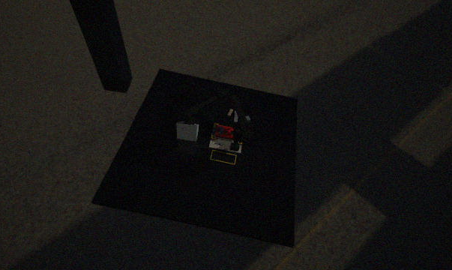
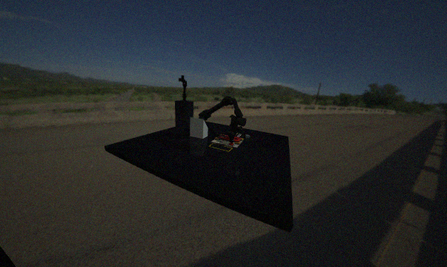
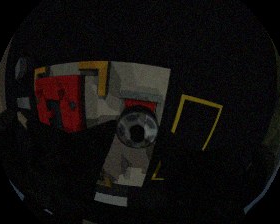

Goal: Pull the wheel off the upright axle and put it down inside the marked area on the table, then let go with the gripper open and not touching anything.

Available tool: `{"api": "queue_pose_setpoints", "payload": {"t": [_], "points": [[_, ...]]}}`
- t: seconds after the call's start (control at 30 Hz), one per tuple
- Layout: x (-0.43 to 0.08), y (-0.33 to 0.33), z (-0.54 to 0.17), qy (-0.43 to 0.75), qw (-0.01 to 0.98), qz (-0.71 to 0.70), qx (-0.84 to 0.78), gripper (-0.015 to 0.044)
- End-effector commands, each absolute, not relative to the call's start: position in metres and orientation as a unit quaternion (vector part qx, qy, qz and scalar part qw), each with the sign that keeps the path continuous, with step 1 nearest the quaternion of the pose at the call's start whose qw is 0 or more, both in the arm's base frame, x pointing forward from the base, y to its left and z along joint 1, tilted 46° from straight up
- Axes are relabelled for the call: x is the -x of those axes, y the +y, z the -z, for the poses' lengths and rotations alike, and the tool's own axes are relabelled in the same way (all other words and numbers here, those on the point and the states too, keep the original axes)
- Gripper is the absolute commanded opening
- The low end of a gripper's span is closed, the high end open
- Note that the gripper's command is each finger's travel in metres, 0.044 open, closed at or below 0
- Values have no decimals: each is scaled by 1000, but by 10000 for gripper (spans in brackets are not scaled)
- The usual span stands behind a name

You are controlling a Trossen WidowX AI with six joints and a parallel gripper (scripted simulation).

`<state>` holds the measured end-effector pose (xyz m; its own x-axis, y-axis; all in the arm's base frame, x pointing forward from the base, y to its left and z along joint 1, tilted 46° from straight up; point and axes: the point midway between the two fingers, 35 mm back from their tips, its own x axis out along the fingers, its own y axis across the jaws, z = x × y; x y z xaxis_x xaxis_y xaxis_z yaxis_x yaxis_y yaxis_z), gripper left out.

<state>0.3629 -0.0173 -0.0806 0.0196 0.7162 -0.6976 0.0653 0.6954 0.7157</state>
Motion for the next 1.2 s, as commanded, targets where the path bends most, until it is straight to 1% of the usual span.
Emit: {"api": "queue_pose_setpoints", "payload": {"t": [0.0,1.17], "points": [[-362,-32,70,650,652,-239,-309,0],[-361,-45,58,649,652,-239,-310,0]]}}
